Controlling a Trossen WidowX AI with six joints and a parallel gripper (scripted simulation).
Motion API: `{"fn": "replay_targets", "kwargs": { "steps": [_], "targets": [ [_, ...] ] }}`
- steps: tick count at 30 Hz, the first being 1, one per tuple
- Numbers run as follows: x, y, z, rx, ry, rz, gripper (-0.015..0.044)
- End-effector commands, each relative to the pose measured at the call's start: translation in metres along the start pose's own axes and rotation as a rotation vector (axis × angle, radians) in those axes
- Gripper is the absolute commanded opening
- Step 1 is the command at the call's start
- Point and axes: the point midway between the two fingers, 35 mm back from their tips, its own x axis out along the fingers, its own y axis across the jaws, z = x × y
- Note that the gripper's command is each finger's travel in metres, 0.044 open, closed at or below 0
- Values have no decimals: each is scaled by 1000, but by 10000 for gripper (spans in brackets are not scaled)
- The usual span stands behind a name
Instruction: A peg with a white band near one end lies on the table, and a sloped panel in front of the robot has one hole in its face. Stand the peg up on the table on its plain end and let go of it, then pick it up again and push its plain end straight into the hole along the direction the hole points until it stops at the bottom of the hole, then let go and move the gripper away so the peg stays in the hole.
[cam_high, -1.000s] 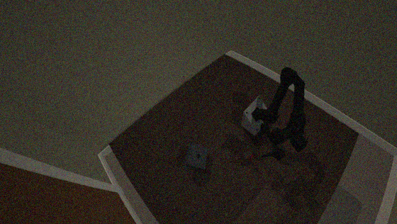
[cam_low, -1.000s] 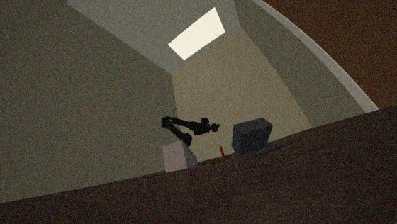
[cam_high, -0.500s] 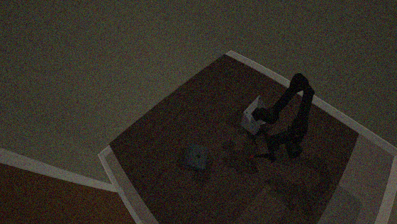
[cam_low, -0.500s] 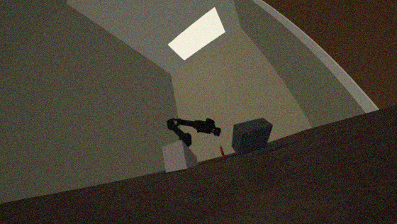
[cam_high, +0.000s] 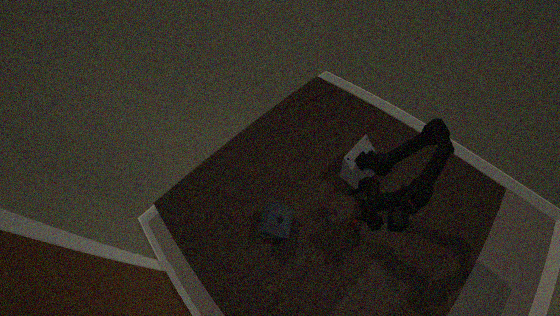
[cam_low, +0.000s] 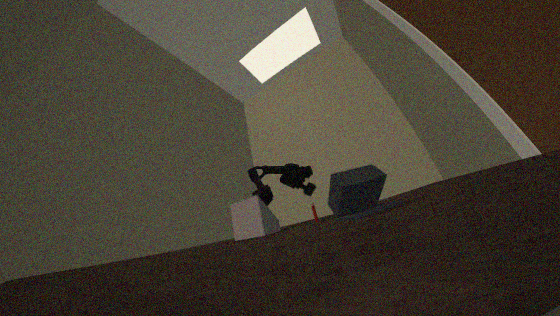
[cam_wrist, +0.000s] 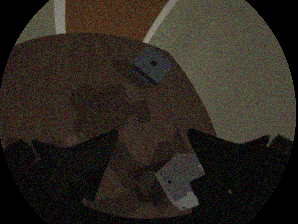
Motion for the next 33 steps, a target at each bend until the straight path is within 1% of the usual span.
{"fn": "replay_targets", "kwargs": {
  "steps": [1, 9, 17, 26, 33],
  "targets": [
    [4, 2, -5, -23, 126, 20, 440],
    [9, 9, -11, -21, 365, 111, 440],
    [8, 18, -7, 32, 557, 273, 440],
    [4, 28, 12, 130, 676, 488, 440],
    [3, 28, 14, 138, 683, 505, 440]
  ]
}}
